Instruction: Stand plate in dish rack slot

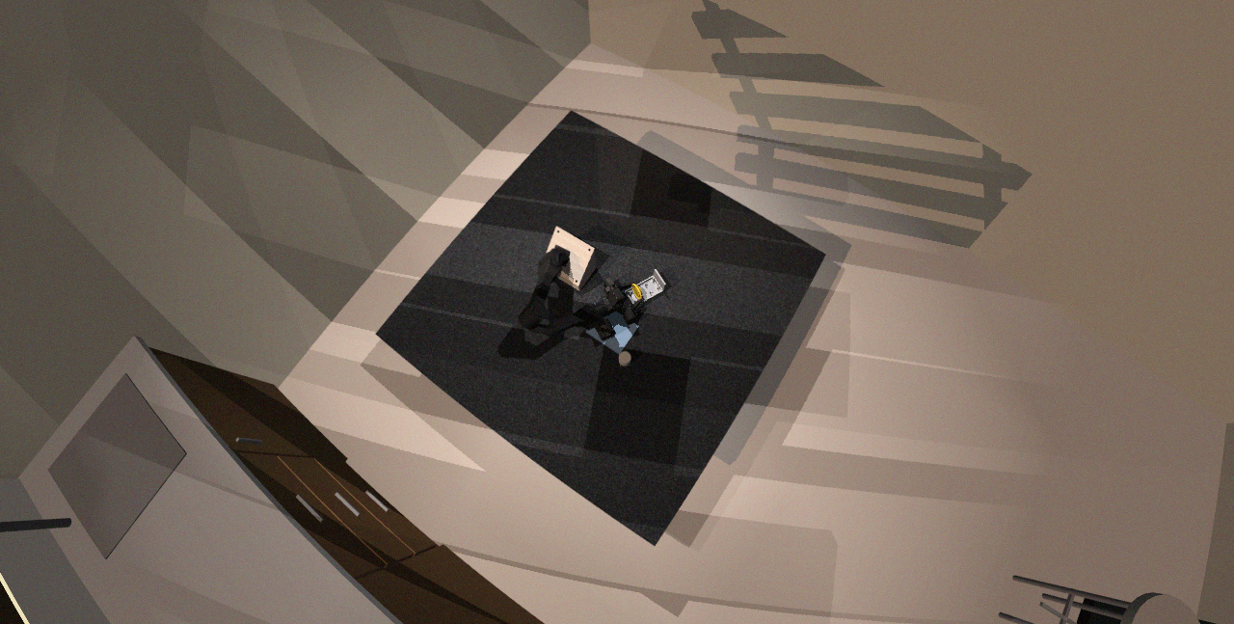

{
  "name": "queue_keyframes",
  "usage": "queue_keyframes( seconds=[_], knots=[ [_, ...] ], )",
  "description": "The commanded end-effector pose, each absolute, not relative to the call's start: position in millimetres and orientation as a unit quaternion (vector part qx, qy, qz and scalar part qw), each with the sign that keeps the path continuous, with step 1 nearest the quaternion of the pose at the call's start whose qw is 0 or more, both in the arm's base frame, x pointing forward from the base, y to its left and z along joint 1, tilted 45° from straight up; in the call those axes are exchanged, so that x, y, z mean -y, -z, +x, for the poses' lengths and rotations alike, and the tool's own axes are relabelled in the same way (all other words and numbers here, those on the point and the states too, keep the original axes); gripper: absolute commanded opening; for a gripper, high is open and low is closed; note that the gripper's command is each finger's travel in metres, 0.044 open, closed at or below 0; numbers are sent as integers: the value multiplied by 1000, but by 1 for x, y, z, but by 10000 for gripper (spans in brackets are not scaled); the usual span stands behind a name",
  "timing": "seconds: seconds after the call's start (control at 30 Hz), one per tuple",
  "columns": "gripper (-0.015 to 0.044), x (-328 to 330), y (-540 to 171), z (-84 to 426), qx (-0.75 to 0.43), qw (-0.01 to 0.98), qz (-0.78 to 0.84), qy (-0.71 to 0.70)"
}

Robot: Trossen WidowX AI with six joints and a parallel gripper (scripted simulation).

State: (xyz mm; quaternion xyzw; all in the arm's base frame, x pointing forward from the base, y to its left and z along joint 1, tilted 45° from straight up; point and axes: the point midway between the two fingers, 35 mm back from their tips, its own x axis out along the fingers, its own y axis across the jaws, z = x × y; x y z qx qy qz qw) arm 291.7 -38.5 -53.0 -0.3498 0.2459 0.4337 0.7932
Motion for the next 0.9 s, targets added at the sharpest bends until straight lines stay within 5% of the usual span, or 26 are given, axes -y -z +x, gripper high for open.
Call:
queue_keyframes(
  seconds=[0.0, 0.13, 0.63, 0.87],
  knots=[
    [0, 38, 53, 291, -247, 793, -348, -434],
    [0, 38, 53, 291, -247, 793, -348, -434],
    [394, 38, 53, 292, -246, 793, -350, -434],
    [400, 38, 53, 292, -246, 793, -350, -434]
  ],
)
